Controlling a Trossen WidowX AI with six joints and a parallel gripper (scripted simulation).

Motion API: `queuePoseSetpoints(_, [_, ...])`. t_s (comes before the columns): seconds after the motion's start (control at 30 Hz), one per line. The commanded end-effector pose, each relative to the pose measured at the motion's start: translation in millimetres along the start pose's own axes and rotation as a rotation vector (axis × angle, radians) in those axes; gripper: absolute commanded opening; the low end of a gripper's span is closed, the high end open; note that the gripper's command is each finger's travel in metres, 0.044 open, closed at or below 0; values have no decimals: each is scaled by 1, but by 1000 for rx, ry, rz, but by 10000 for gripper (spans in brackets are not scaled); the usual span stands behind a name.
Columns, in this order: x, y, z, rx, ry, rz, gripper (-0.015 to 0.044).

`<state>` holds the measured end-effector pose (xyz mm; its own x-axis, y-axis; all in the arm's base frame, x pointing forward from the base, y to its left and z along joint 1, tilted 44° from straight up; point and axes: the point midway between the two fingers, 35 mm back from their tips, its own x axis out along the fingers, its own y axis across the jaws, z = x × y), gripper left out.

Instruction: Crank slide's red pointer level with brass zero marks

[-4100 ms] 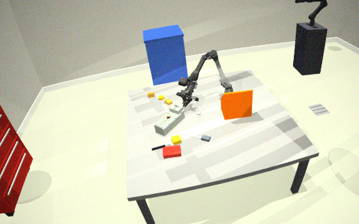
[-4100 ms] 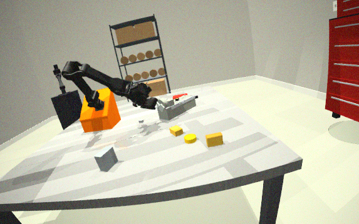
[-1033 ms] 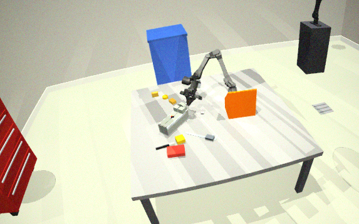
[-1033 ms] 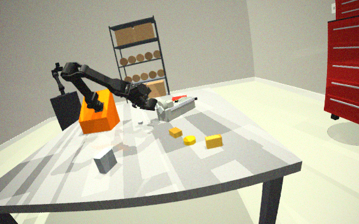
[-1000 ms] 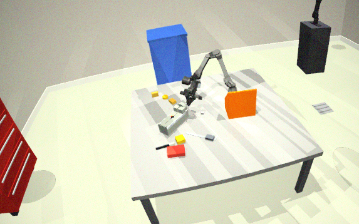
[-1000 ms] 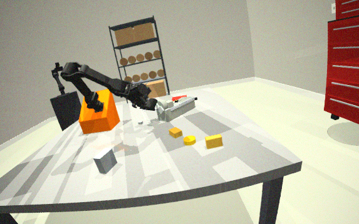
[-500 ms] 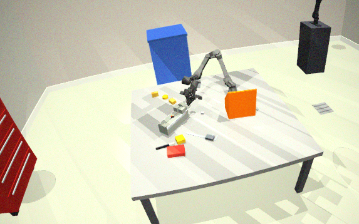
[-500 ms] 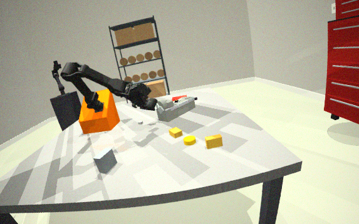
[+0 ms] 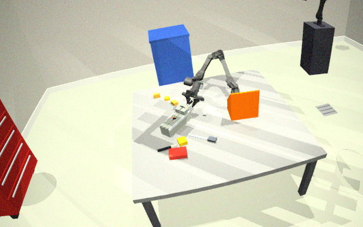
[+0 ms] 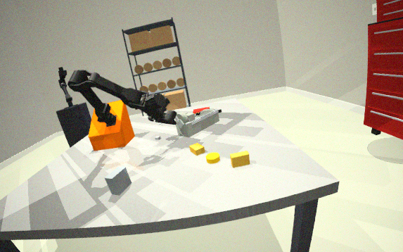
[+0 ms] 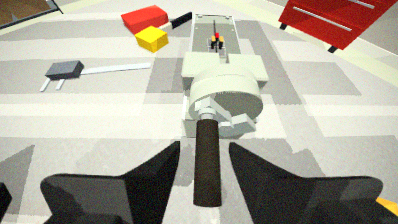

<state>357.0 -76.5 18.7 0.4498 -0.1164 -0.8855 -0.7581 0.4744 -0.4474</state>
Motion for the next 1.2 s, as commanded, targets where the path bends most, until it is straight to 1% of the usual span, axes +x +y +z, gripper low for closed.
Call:
queuePoseSetpoints(0.0, [0,0,0,0,0,-1,341])
queuePoseSetpoints(0.13, [0,0,0,0,0,-1,440])
queuePoseSetpoints(0.23, [-6,-1,7,0,0,0,440])
queuePoseSetpoints(0.43, [-33,0,33,1,-2,1,440])
queuePoseSetpoints(0.57, [-39,1,39,1,-2,3,440])
queuePoseSetpoints(0.83, [-79,6,81,-5,-3,21,440])
queuePoseSetpoints(0.93, [-75,5,84,13,8,12,440])
queuePoseSetpoints(1.17, [-45,4,111,200,101,-103,440])
